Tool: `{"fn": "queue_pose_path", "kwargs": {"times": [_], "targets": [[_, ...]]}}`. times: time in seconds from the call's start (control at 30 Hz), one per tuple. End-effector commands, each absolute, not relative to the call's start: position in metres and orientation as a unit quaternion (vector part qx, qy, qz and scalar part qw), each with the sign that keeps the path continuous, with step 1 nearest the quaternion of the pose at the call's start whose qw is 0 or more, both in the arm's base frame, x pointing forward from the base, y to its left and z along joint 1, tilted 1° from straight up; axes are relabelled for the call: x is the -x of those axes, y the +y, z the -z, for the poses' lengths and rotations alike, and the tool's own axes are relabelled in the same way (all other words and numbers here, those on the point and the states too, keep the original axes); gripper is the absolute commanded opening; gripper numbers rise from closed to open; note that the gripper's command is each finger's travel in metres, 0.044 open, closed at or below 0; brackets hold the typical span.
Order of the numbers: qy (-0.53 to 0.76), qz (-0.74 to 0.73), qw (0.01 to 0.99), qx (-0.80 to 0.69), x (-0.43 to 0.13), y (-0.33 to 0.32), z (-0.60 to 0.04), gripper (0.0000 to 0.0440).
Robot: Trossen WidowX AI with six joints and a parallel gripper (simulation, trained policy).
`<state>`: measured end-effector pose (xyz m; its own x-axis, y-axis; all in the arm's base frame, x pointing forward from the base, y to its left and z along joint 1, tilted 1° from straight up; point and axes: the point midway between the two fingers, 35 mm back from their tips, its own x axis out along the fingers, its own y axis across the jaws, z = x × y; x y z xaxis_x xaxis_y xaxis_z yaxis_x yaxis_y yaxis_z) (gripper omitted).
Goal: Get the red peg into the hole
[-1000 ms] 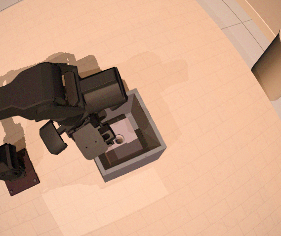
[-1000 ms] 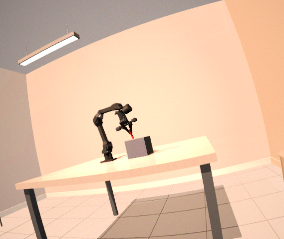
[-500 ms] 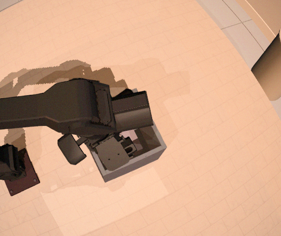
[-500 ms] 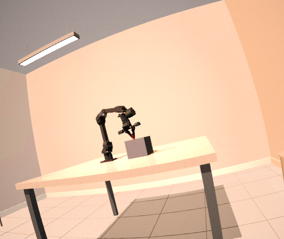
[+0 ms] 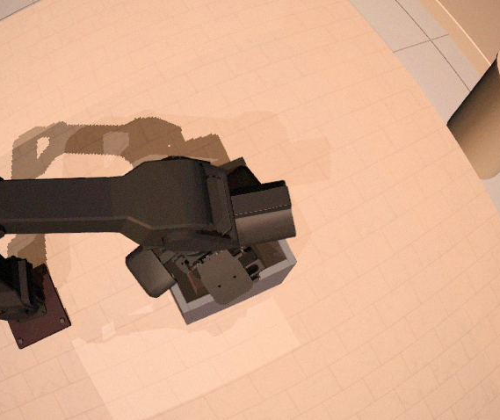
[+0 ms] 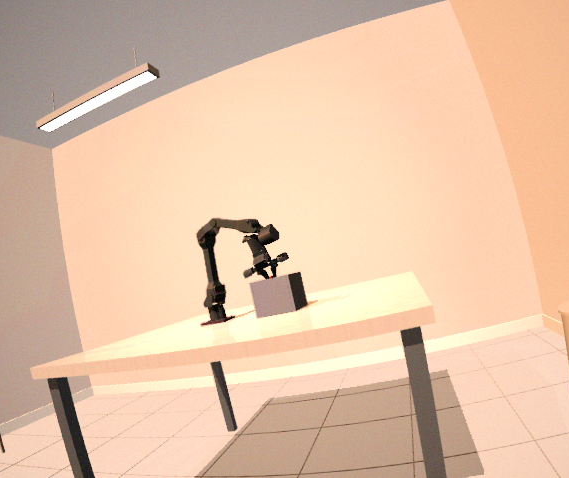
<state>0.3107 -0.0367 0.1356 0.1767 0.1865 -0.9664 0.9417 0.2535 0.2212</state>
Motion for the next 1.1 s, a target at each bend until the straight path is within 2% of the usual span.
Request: {"fn": "queue_pose_path", "kwargs": {"times": [0.0, 0.3, 0.47, 0.53, 1.07], "targets": [[0.562, 0.323, 0.567, -0.508, -0.315, -0.035, -0.123, 0.0000], [0.575, 0.313, 0.575, -0.491, -0.322, -0.034, -0.099, 0.0000], [0.585, 0.310, 0.574, -0.482, -0.322, -0.033, -0.089, 0.0123], [0.589, 0.310, 0.573, -0.479, -0.322, -0.033, -0.088, 0.0155], [0.593, 0.275, 0.563, -0.506, -0.339, -0.041, -0.114, 0.0153]]}}
